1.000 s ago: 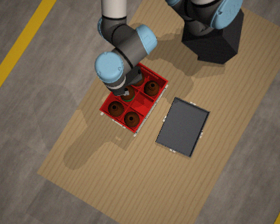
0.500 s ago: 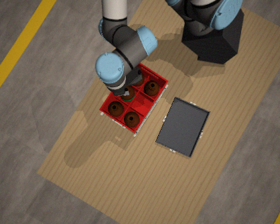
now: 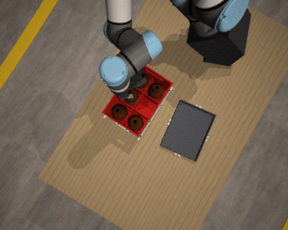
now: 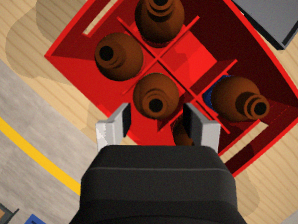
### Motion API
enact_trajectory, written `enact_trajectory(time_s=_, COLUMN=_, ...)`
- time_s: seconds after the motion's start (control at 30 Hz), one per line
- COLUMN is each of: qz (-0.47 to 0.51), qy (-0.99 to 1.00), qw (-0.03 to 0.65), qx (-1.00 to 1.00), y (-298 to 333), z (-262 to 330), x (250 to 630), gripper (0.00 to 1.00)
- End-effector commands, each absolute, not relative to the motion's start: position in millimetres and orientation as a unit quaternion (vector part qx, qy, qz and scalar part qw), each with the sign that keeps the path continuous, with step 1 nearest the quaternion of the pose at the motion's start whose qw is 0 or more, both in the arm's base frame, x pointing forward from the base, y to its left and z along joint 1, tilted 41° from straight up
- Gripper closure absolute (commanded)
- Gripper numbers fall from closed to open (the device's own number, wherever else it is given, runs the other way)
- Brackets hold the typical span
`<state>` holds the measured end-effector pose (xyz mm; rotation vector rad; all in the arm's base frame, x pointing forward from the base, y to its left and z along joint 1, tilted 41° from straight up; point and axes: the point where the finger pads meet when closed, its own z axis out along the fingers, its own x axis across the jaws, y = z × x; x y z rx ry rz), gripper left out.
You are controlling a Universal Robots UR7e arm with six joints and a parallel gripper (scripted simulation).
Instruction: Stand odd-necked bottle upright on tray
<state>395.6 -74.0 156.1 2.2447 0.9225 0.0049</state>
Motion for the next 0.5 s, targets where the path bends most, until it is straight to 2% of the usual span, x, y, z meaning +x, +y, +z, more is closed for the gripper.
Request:
enact_trajectory(time_s=0.0, qz=0.003, qy=0.356, qw=0.350, qx=0.866, y=-77.5, z=152.1, x=397.0, gripper=0.00)
enact_trajectory(time_s=0.47, qz=0.003, qy=0.356, qw=0.350, qx=0.866, y=-85.1, z=143.1, x=399.4, gripper=0.00)
